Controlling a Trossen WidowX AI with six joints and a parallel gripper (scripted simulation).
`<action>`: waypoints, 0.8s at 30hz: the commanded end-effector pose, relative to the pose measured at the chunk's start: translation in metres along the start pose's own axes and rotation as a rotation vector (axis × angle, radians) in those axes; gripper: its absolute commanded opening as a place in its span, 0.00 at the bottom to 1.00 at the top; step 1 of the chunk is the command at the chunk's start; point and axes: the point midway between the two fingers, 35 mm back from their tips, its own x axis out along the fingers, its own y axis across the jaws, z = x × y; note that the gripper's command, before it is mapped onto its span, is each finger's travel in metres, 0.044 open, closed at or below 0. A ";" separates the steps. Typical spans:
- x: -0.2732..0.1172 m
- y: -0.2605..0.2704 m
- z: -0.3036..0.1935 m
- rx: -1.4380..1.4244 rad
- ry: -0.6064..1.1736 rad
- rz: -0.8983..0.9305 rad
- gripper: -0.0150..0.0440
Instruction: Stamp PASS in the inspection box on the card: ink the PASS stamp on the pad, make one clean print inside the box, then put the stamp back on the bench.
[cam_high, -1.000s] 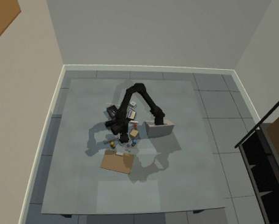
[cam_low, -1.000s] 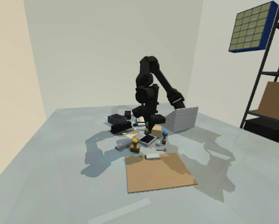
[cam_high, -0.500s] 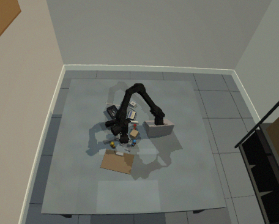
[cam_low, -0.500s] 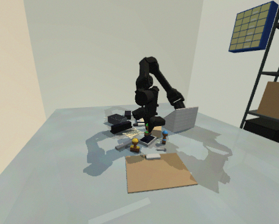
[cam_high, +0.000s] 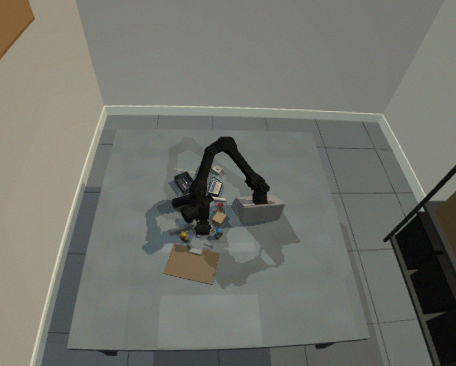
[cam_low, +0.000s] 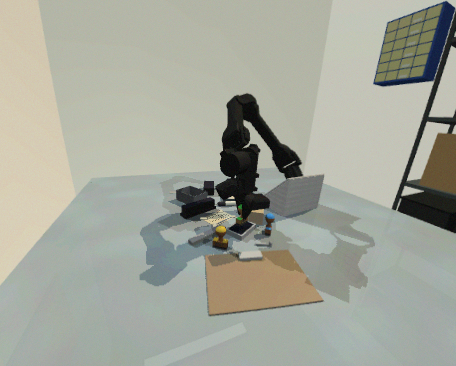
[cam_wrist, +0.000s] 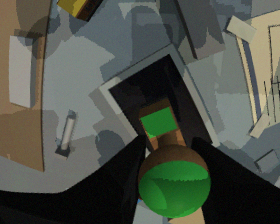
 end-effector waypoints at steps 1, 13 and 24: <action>0.003 0.000 0.000 -0.004 -0.002 -0.003 0.25; 0.010 -0.001 -0.001 -0.001 -0.002 -0.005 0.25; 0.012 -0.001 -0.001 0.001 -0.002 -0.005 0.25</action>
